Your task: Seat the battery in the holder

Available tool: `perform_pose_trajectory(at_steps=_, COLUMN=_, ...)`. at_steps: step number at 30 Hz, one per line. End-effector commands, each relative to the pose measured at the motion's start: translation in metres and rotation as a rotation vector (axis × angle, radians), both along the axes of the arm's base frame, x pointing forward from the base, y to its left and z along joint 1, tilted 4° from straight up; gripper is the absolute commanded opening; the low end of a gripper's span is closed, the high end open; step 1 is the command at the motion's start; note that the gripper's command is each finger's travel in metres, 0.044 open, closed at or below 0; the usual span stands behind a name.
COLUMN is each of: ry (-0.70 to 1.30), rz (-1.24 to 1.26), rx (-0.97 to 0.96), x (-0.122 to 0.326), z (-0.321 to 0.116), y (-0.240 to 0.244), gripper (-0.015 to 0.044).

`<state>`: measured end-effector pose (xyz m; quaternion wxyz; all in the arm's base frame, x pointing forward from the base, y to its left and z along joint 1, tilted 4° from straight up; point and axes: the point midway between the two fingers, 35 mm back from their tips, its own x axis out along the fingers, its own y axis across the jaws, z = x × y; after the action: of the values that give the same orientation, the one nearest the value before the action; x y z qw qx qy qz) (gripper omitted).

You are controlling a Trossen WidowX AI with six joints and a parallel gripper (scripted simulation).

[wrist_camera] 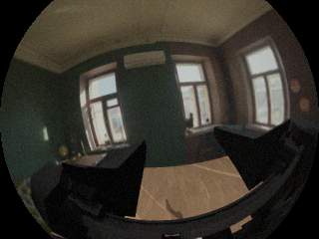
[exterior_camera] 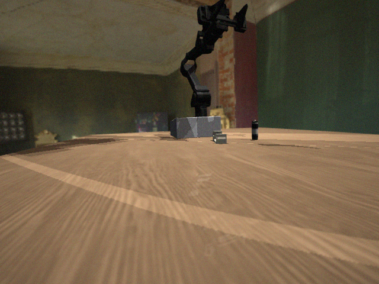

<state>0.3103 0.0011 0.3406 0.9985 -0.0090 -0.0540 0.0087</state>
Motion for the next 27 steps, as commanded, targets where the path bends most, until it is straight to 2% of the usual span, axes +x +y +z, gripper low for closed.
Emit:
perform_pose_trajectory(at_steps=1, ry=0.012, rz=0.002, rx=0.013, x=0.002, z=-0.002, y=0.0, gripper=0.0374)
perform_pose_trajectory(at_steps=8, ry=0.475, rz=-0.019, rx=0.494, x=0.057, z=-0.077, y=0.018, gripper=0.019)
perform_pose_trajectory(at_steps=12, ry=0.752, rz=-0.154, rx=0.773, x=0.074, z=-0.129, y=0.031, gripper=0.0085)
perform_pose_trajectory(at_steps=15, ry=0.886, rz=-0.265, rx=0.907, x=0.077, z=-0.157, y=0.037, gripper=0.0006)
perform_pose_trajectory(at_steps=21, ry=1.098, rz=-0.544, rx=1.12, x=0.075, z=-0.206, y=0.049, gripper=0.0)
perform_pose_trajectory(at_steps=27, ry=1.239, rz=-0.927, rx=1.274, x=0.061, z=-0.251, y=0.06, gripper=0.0)
